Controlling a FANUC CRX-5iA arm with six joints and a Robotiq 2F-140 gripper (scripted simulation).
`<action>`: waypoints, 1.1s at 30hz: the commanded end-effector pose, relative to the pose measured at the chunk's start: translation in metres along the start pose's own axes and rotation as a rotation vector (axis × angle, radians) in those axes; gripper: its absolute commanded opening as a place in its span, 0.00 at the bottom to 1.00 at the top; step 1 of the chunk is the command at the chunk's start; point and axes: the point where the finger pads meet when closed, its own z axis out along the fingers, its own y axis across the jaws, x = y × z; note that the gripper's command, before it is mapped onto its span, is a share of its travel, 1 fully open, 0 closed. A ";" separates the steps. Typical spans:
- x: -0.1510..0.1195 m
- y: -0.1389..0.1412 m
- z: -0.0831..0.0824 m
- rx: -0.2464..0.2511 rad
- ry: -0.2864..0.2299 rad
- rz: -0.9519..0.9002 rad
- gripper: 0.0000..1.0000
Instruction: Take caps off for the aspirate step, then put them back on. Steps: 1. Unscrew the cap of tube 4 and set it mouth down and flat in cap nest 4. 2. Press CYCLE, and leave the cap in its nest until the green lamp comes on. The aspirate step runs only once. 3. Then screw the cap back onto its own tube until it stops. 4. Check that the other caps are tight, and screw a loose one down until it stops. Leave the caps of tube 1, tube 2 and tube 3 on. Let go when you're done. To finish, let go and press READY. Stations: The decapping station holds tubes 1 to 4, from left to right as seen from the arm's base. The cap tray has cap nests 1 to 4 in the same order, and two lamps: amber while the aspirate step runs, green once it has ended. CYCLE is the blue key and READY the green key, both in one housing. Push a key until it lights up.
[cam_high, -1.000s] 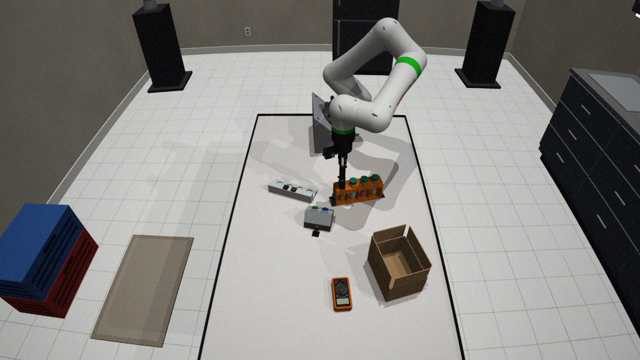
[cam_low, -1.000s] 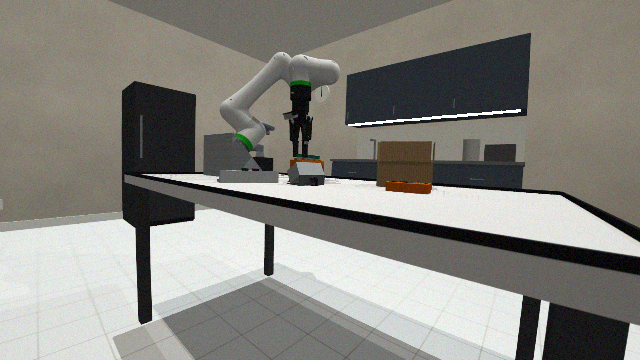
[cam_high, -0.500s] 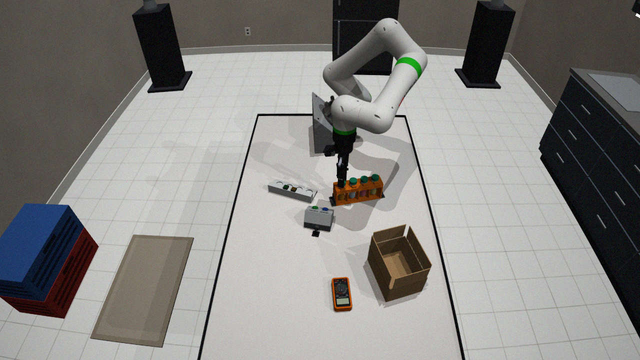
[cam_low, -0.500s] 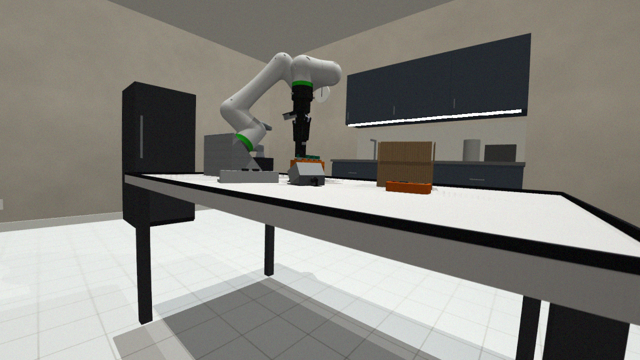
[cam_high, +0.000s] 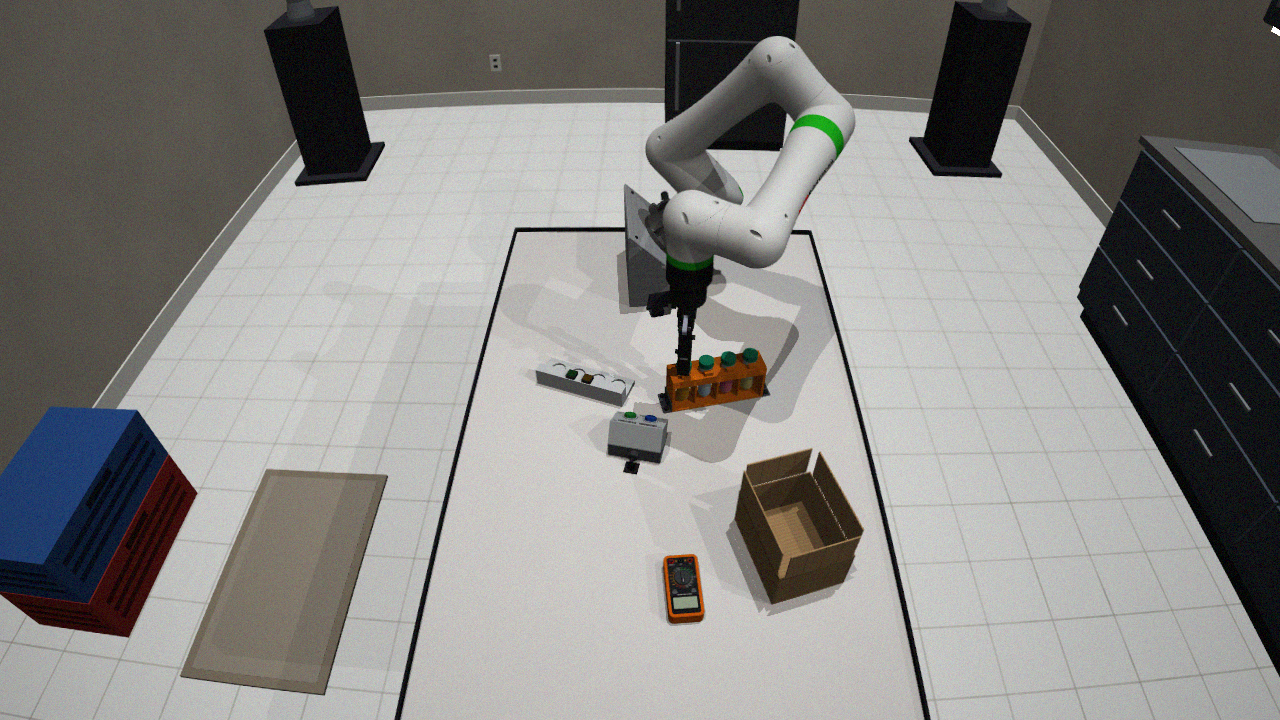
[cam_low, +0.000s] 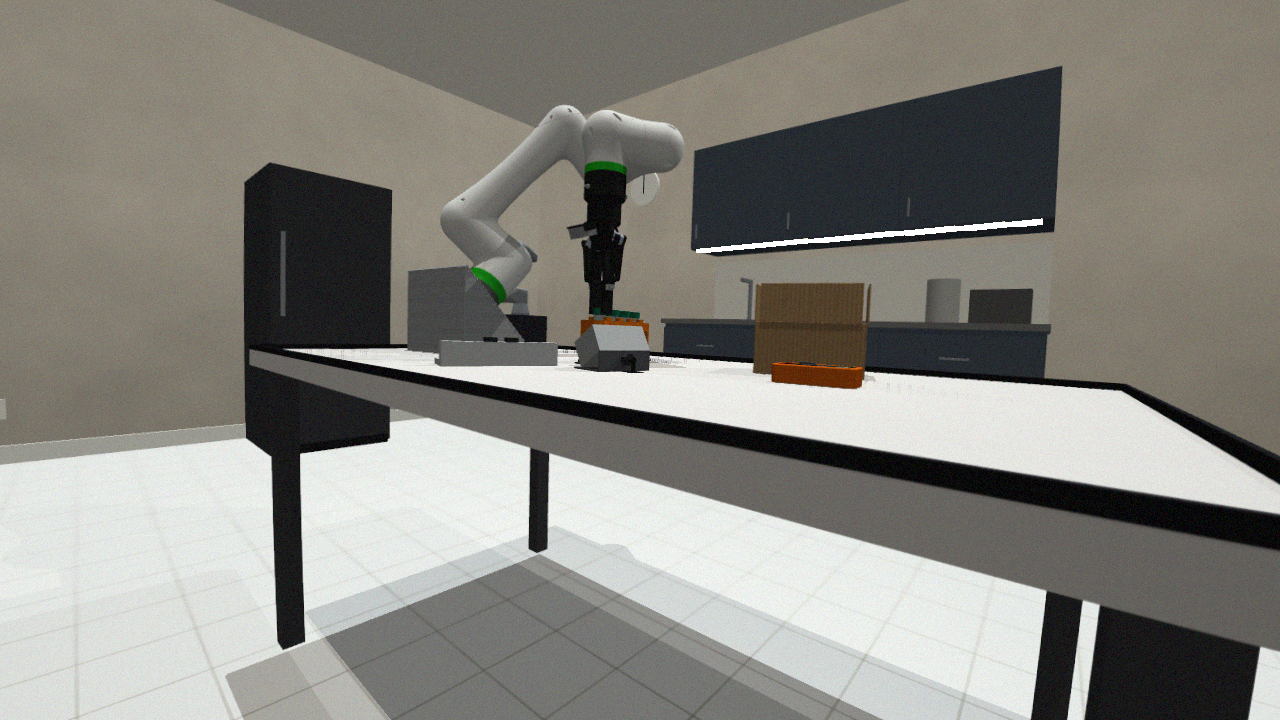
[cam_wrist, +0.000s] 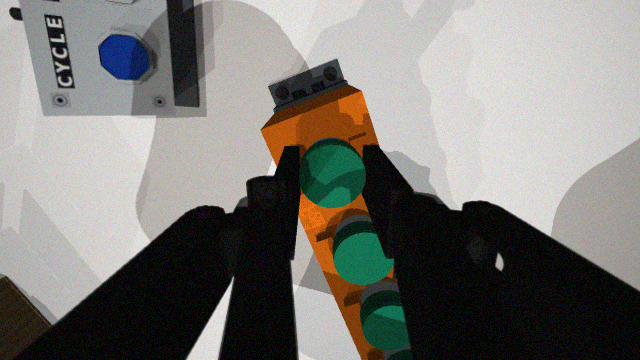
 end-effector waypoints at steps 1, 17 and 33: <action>0.000 0.000 -0.001 0.004 -0.004 -0.229 0.30; 0.000 0.000 -0.001 0.005 -0.002 -0.876 0.30; 0.000 0.000 -0.001 0.005 -0.003 -0.876 0.41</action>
